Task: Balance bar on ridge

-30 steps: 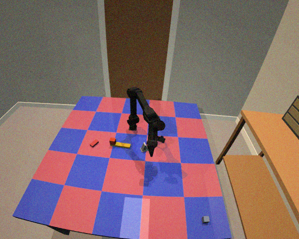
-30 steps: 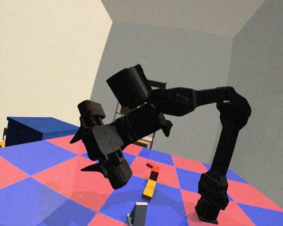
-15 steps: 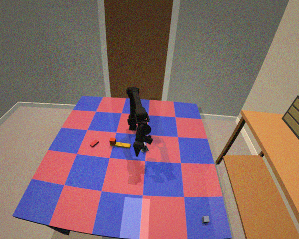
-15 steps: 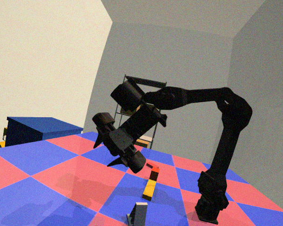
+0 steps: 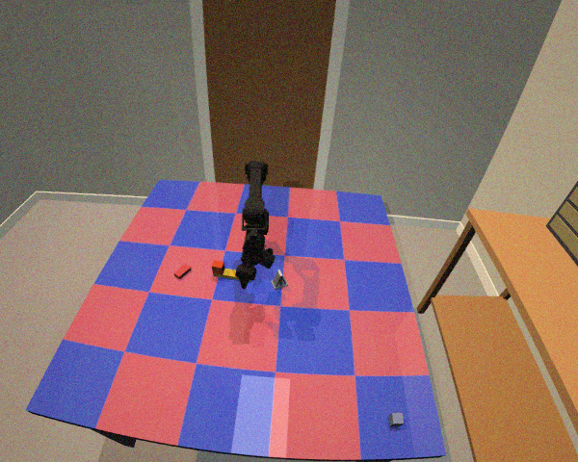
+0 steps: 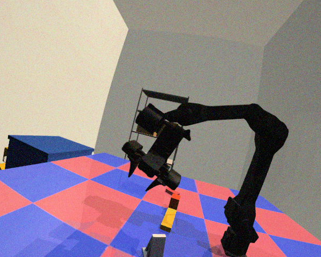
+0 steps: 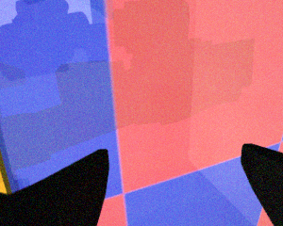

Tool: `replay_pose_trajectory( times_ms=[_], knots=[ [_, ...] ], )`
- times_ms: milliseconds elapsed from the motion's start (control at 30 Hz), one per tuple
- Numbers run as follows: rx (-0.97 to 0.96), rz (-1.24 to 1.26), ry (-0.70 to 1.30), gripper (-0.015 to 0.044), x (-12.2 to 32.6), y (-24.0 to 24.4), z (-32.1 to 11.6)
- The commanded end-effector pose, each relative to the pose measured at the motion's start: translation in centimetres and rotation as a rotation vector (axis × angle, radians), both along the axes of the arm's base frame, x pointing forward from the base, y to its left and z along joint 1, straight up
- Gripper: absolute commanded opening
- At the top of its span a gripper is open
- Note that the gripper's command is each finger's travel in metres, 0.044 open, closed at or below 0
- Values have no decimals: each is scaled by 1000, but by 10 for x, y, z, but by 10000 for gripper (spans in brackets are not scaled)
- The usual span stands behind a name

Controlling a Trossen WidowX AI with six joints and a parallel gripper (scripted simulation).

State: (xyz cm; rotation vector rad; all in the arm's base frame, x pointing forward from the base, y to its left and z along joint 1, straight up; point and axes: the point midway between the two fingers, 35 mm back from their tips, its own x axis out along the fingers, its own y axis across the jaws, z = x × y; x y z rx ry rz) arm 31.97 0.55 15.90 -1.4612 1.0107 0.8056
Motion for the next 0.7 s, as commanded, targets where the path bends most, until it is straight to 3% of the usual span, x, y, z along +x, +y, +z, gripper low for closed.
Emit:
replay_pose_trajectory(
  times_ms=[0,667],
  knots=[
    [8,-2,67,315,-16,-17,-1],
    [122,-43,344,315,-96,-69,-2]
  ],
)
